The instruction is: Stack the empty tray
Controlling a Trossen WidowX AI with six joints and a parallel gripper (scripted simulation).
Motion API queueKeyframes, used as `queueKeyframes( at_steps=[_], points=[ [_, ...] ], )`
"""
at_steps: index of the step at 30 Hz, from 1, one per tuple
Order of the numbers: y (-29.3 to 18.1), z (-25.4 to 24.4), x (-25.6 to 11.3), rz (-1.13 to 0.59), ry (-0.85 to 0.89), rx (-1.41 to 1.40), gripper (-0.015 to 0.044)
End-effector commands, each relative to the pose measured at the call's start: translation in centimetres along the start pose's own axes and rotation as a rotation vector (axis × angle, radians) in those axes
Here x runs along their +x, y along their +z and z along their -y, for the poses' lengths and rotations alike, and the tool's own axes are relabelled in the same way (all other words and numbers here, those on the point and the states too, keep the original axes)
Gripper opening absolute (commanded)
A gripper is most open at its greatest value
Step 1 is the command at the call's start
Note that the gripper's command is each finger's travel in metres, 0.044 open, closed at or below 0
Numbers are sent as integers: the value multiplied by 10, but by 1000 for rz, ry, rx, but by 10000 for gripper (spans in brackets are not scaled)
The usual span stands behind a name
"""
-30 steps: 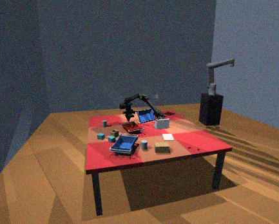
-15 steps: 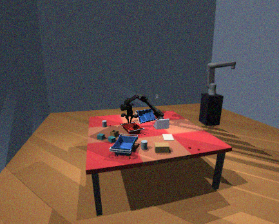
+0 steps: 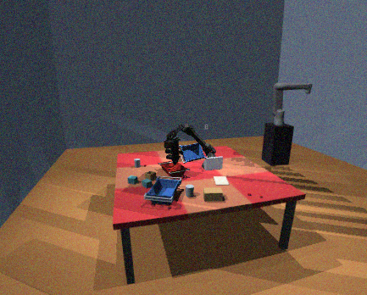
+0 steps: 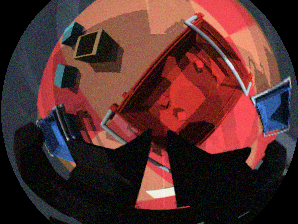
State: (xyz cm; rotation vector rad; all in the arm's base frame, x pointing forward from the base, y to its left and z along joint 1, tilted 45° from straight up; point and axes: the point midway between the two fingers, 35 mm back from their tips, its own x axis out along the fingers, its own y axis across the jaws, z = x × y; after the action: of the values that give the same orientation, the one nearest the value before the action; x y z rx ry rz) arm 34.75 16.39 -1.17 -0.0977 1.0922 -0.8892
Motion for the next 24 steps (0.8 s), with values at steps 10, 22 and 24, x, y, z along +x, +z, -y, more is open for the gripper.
queueKeyframes(
  at_steps=[10, 22, 24],
  points=[
    [-68, -30, 0, -16, -17, -954, 82],
    [-68, -31, 23, -15, -17, -954, 82],
    [-67, -31, 32, -15, -17, -953, 82]
  ],
)
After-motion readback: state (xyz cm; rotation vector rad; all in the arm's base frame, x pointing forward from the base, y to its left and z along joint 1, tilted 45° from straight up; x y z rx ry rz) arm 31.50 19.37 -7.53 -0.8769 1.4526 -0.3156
